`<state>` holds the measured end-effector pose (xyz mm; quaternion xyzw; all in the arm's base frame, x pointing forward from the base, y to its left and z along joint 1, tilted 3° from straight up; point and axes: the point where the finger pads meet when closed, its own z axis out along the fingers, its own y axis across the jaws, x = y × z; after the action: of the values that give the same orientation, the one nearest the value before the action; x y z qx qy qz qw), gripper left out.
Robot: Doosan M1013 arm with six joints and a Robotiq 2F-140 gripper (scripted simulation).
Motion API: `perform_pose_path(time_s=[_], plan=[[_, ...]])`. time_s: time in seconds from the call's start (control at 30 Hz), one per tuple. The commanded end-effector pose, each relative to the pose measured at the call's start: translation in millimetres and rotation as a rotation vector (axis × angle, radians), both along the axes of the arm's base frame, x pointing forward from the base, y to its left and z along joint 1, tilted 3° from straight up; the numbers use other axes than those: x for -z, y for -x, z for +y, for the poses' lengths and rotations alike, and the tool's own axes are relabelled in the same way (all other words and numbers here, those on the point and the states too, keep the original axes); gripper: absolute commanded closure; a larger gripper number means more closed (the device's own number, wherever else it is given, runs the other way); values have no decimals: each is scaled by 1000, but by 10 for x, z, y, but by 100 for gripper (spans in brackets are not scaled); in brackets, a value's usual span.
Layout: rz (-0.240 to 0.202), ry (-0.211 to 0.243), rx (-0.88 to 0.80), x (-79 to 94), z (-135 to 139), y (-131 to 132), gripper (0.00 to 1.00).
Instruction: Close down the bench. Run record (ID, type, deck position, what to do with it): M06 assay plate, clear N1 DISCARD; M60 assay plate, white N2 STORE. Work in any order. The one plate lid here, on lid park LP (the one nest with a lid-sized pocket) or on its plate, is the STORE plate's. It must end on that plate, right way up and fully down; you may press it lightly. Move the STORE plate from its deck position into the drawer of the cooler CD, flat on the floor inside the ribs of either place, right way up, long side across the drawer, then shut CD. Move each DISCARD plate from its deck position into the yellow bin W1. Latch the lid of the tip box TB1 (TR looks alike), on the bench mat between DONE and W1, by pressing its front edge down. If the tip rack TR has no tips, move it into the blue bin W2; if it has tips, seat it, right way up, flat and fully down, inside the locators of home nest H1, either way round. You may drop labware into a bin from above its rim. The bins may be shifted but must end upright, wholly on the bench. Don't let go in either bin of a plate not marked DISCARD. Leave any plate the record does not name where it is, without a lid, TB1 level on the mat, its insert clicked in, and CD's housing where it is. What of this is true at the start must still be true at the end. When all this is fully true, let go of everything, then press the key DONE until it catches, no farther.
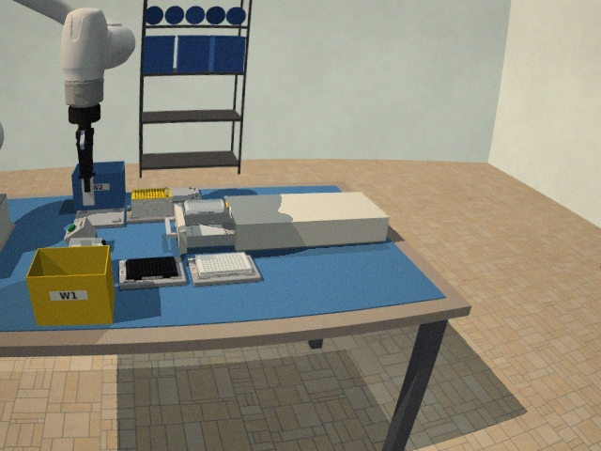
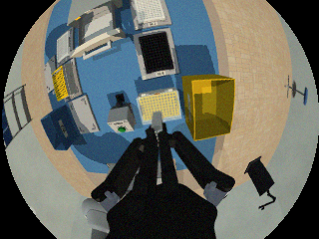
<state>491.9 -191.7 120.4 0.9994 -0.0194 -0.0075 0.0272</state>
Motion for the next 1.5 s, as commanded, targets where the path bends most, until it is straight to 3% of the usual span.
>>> perform_pose_path(time_s=[0.0,0.4,1.13,1.47], plan=[[0,0,0,-1,0,0,100],[0,0,0,59,-1,53,100],[0,0,0,647,-13,570,100],[0,0,0,647,-13,570,100]])
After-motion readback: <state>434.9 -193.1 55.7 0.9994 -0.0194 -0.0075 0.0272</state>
